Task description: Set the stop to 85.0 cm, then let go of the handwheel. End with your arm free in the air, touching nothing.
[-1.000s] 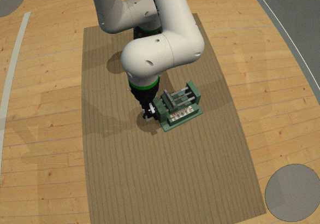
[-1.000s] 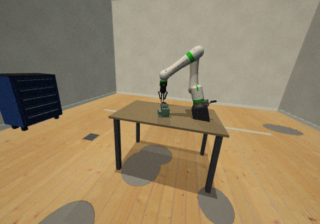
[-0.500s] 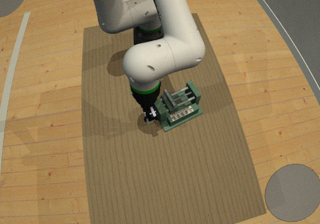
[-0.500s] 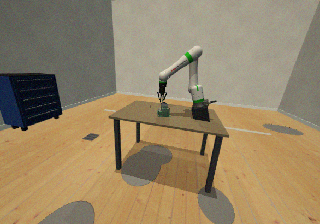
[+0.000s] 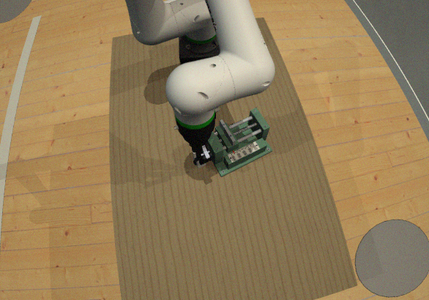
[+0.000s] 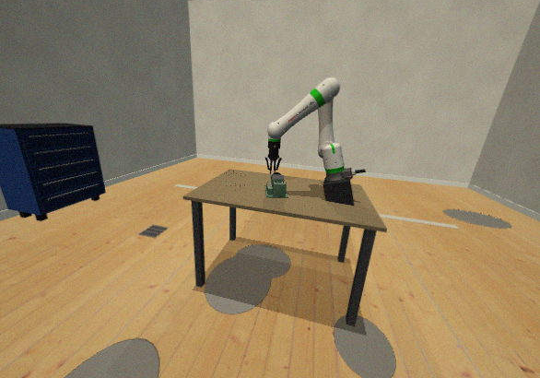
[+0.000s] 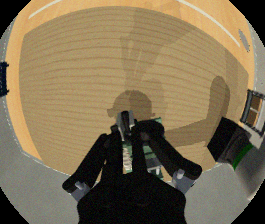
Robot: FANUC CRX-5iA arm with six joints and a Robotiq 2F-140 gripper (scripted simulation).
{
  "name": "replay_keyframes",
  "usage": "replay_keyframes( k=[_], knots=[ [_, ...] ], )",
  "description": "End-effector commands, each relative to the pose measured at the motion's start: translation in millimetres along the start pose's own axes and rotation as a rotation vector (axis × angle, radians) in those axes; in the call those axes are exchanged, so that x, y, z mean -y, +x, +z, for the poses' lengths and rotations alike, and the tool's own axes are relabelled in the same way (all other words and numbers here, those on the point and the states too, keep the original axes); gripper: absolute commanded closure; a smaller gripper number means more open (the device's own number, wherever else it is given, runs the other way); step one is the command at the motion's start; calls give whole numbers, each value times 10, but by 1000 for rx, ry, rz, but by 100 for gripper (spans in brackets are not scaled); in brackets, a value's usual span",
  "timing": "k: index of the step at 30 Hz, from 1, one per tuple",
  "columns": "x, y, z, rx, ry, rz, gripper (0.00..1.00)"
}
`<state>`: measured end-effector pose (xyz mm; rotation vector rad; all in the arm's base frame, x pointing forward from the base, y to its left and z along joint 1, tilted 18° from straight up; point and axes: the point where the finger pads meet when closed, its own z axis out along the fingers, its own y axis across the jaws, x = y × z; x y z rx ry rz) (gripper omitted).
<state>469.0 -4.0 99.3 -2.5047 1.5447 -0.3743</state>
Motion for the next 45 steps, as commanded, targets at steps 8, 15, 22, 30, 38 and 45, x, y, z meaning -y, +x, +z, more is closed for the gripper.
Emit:
replay_keyframes(
  k=[8,15,22,30,38,45],
  knots=[
    [-3,1,39,0,0,0,96],
    [-5,1,58,0,0,0,96],
    [-5,1,64,0,0,0,96],
    [-6,1,66,0,0,0,96],
    [-6,1,66,0,0,0,96],
    [-6,1,66,0,0,0,67]
  ],
)
